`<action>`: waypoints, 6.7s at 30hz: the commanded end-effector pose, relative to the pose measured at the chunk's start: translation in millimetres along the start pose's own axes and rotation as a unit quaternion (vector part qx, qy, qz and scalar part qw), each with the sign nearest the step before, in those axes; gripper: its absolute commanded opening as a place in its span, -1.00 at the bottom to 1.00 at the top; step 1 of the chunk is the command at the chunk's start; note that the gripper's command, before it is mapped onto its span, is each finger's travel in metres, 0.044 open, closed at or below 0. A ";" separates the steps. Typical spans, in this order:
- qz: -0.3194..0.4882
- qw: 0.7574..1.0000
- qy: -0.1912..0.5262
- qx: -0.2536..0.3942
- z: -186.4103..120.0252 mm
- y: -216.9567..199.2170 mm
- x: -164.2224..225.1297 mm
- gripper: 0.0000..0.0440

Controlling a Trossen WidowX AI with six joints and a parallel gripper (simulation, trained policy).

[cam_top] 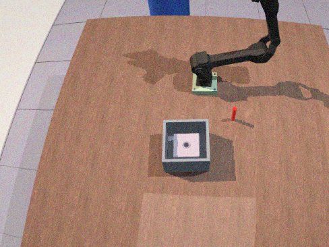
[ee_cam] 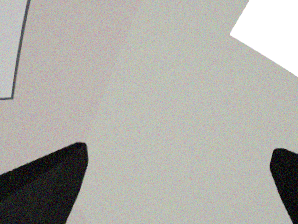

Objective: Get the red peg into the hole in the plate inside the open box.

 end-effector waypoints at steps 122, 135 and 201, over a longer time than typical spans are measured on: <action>0.217 0.244 -0.028 -0.945 -239.3 72.4 -298.1 1.00; 0.206 0.219 0.019 -0.954 -274.7 91.2 -305.0 0.46; 0.331 0.201 0.007 -0.922 -135.0 37.4 -412.3 -1.00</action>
Point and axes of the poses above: the point midway between the two fingers, 35 mm back from their tips, its own z axis out along the fingers, its own y axis across the jaws, x = y × z, the point moved 10 cm from there along -z, back along the fingers, and after that the axes turned 14 degrees about -z, right-handed, at the moved point
